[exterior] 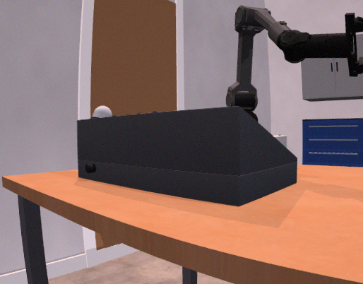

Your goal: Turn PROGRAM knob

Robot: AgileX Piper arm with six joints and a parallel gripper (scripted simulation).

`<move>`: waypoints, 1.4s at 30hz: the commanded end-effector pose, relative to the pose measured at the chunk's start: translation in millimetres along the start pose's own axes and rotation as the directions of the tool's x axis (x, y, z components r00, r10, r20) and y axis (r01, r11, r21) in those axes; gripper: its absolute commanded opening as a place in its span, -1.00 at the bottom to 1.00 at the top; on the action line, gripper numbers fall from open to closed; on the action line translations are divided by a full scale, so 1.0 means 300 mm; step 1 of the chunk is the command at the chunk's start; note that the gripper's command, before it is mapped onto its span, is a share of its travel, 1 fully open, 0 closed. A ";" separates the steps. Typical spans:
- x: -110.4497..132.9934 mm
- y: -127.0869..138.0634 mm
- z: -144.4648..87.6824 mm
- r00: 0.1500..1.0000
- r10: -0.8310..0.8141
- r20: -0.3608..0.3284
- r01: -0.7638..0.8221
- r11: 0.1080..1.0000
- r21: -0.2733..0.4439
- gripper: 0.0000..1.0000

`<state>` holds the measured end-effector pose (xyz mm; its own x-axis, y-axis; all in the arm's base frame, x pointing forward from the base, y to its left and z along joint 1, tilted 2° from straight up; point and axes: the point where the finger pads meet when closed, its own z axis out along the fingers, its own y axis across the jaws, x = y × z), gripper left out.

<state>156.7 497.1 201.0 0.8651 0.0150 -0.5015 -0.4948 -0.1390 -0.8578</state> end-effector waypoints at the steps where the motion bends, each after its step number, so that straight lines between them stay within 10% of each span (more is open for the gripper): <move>1: -0.026 -0.028 -0.011 0.999 0.049 -0.005 -0.049 0.998 0.051 1.00; 19: -0.022 -0.131 -0.350 0.748 0.662 -0.041 -0.517 0.620 0.590 1.00; 30: 0.154 0.111 -0.792 0.335 0.942 0.000 -0.470 0.167 0.867 1.00; 42: 0.235 0.361 -1.097 0.058 0.997 0.057 -0.278 -0.039 0.960 1.00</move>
<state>192.4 163.3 113.5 -0.4341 -0.0850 -0.8969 -0.3160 0.9467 0.0632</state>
